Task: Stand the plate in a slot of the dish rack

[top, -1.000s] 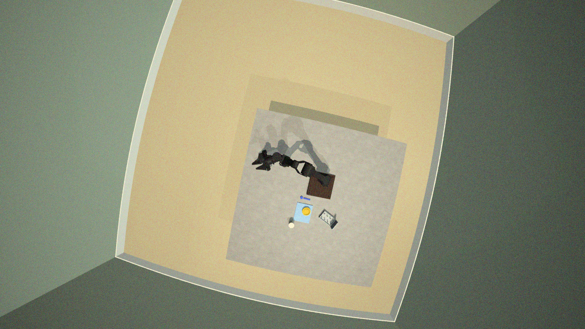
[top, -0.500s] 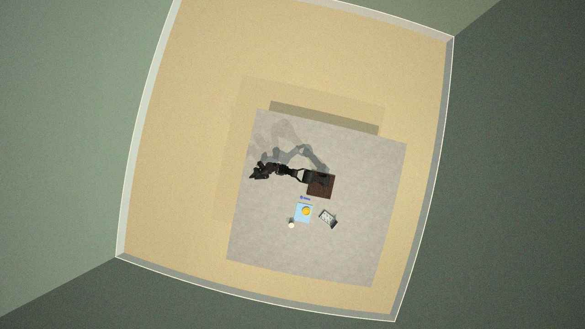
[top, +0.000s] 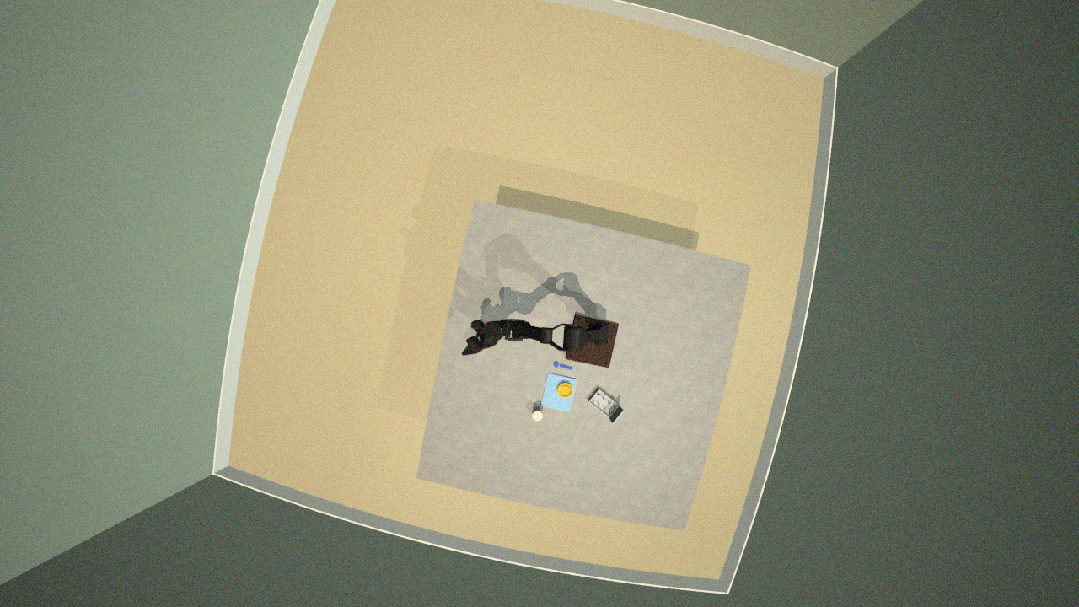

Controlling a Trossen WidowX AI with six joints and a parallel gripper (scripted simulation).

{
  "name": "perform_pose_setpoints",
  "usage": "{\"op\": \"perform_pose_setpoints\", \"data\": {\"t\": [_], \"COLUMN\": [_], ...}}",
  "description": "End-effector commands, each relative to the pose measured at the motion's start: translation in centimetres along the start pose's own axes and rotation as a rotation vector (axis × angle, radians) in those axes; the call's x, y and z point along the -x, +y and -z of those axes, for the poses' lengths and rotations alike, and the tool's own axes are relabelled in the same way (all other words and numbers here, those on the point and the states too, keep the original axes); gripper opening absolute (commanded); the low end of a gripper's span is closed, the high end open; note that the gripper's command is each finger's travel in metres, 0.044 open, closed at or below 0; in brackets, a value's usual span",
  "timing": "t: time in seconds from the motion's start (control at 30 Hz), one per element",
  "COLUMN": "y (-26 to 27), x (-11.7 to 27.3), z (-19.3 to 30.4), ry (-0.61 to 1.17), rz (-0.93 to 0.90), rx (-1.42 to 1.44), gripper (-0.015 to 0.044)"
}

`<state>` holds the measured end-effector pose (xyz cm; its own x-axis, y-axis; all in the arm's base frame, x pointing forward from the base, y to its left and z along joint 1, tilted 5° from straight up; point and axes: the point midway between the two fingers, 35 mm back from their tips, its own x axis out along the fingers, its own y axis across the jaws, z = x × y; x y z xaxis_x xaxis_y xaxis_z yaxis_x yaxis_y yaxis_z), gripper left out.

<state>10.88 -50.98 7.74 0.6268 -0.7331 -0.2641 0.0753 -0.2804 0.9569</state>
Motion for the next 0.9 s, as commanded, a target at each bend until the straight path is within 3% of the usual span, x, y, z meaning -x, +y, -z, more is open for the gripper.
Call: {"op": "perform_pose_setpoints", "data": {"t": [0.0, 0.3, 0.87], "y": [-0.3, -0.8, -3.0], "x": [-0.7, -1.6, -2.2], "z": [1.9, 5.8, 14.2], "ry": [0.008, 0.004, 0.164], "rz": [0.049, 0.121, 0.294], "rx": [0.044, 0.160, 0.316], "gripper": [0.0400, 0.0400, 0.0400]}}
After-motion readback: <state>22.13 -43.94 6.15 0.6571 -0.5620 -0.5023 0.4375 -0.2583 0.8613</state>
